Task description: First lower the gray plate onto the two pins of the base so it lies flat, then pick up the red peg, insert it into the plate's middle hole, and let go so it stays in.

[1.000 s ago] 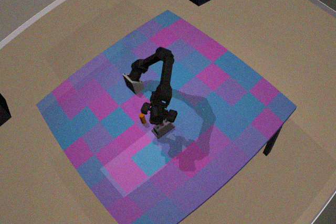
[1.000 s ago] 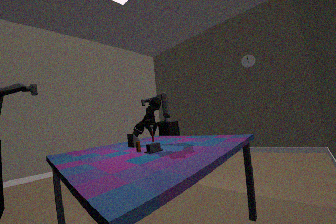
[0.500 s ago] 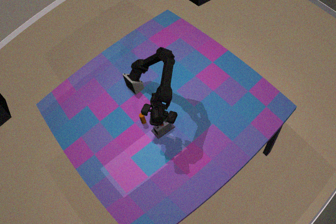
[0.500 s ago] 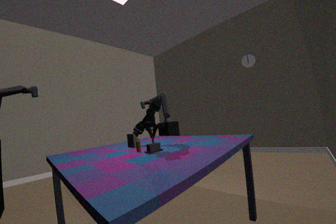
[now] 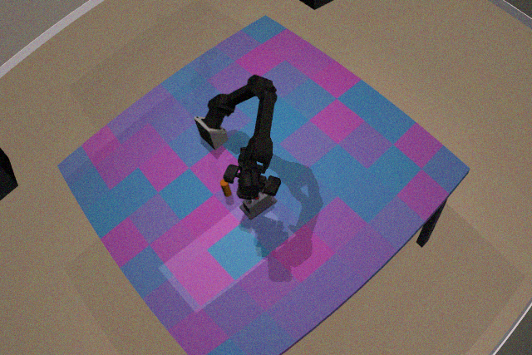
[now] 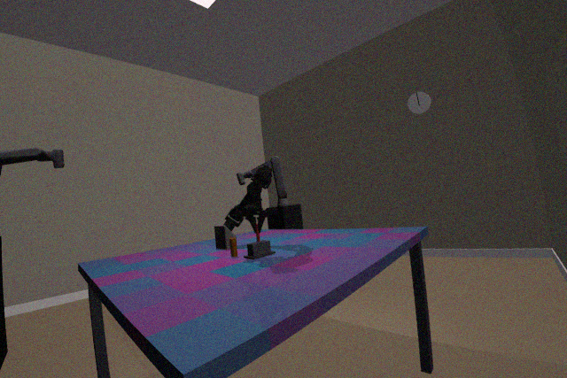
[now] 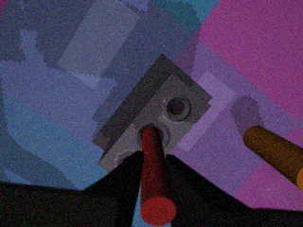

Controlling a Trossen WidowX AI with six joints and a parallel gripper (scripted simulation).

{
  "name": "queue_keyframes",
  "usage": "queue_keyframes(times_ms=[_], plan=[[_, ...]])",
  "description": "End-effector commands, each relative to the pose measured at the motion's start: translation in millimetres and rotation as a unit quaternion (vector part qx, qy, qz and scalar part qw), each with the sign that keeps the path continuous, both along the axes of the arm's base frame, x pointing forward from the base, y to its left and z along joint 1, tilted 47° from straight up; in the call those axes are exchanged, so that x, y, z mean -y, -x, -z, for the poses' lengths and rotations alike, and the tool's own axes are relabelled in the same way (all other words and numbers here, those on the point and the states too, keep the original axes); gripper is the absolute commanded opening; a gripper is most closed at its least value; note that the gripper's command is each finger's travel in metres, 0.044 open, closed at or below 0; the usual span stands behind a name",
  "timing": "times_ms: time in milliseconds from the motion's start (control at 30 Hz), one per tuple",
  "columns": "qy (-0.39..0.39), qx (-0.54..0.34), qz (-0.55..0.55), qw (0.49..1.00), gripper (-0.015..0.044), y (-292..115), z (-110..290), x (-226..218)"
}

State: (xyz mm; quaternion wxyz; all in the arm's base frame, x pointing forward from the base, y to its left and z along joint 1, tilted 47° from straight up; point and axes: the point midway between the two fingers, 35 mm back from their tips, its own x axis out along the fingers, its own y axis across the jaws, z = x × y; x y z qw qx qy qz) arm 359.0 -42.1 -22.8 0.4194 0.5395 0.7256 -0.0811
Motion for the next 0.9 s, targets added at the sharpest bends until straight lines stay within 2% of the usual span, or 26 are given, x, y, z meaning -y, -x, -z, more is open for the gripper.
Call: queue_keyframes(times_ms=[0,500,700,867], plan=[[0.0,0.0,0.0,1.0,0.0,1.1,0.1,-1.6],[0.001,0.002,-0.002,1.0,0.0,1.0,0.8,-2.0],[0.001,0.002,-0.002,1.0,0.015,1.0,0.8,-2.0],[0.001,0.002,-0.002,1.0,0.015,1.0,0.8,-2.0]])
